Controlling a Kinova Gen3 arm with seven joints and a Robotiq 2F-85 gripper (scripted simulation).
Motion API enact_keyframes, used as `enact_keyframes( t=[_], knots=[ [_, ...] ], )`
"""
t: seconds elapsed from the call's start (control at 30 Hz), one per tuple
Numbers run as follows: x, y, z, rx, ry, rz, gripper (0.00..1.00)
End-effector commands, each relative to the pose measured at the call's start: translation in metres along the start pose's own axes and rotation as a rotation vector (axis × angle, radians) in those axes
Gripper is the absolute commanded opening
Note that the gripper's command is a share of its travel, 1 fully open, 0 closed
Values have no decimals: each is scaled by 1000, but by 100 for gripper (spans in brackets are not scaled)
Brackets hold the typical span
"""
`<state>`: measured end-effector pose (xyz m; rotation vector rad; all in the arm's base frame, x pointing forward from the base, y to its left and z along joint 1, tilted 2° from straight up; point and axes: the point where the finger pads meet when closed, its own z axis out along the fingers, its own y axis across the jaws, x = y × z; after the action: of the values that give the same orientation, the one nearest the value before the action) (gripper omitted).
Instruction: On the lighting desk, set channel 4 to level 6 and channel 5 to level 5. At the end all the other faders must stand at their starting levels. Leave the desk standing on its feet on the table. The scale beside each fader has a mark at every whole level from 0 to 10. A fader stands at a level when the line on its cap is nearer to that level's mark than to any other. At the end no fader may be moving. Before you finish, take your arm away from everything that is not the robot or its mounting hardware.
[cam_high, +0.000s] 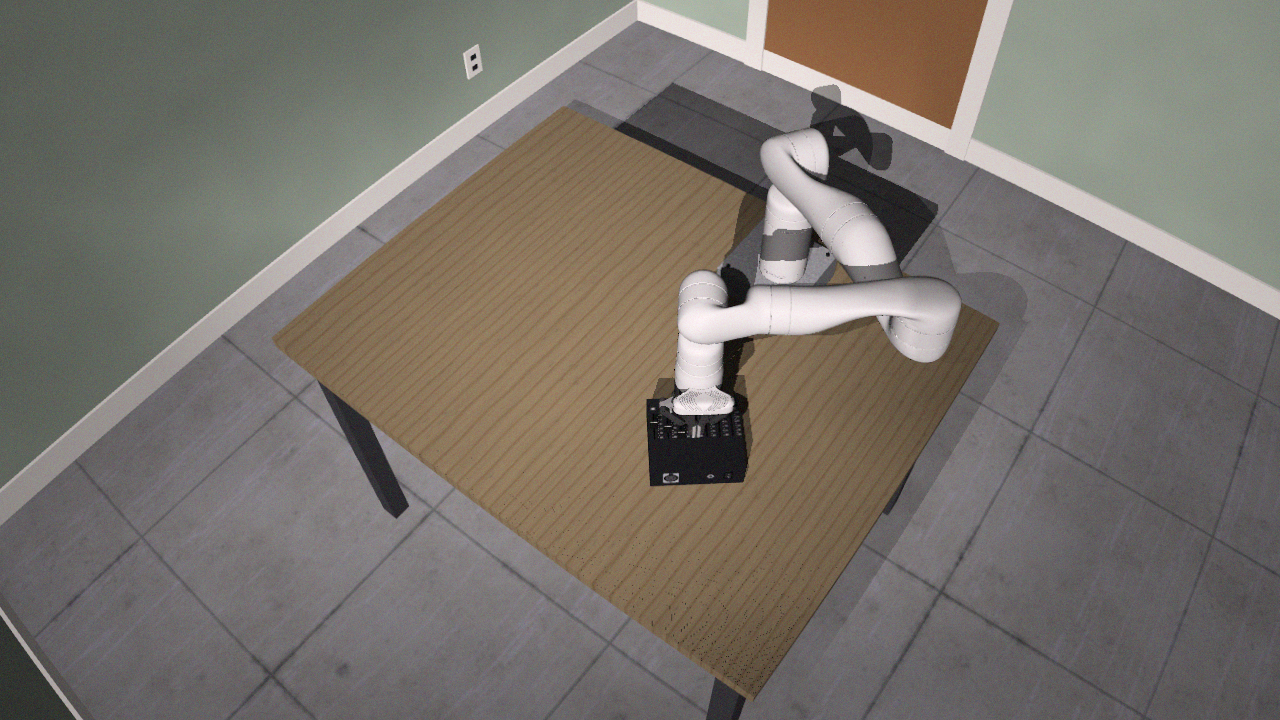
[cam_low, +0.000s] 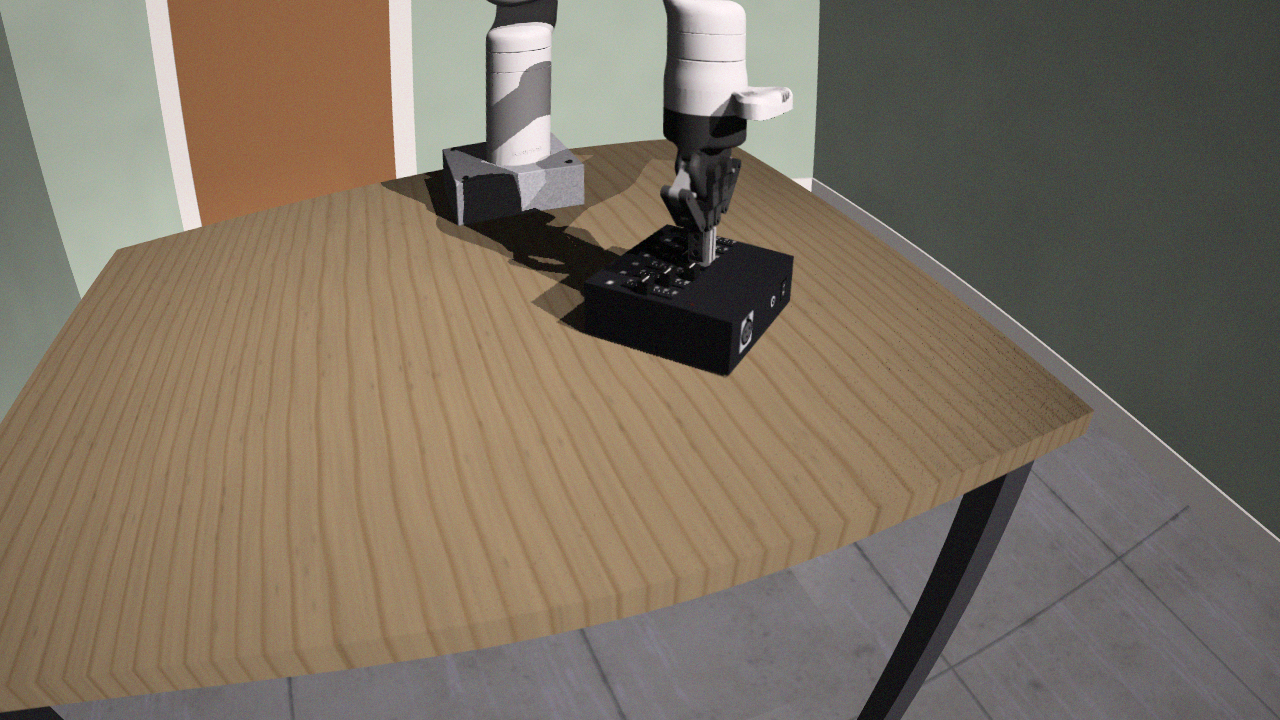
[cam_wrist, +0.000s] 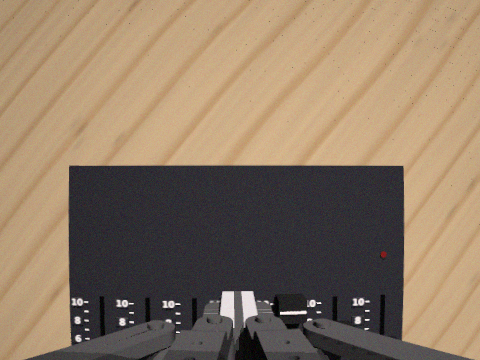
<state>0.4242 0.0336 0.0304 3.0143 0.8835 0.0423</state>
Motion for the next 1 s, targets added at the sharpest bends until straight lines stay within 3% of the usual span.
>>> enact_keyframes(
  t=[0.0, 0.67, 0.97],
  knots=[
    [-2, 3, -1, -7, 1, 1, 0],
    [3, 3, -1, -7, 1, 1, 0],
    [3, 3, -15, -7, 1, 1, 0]
  ],
)
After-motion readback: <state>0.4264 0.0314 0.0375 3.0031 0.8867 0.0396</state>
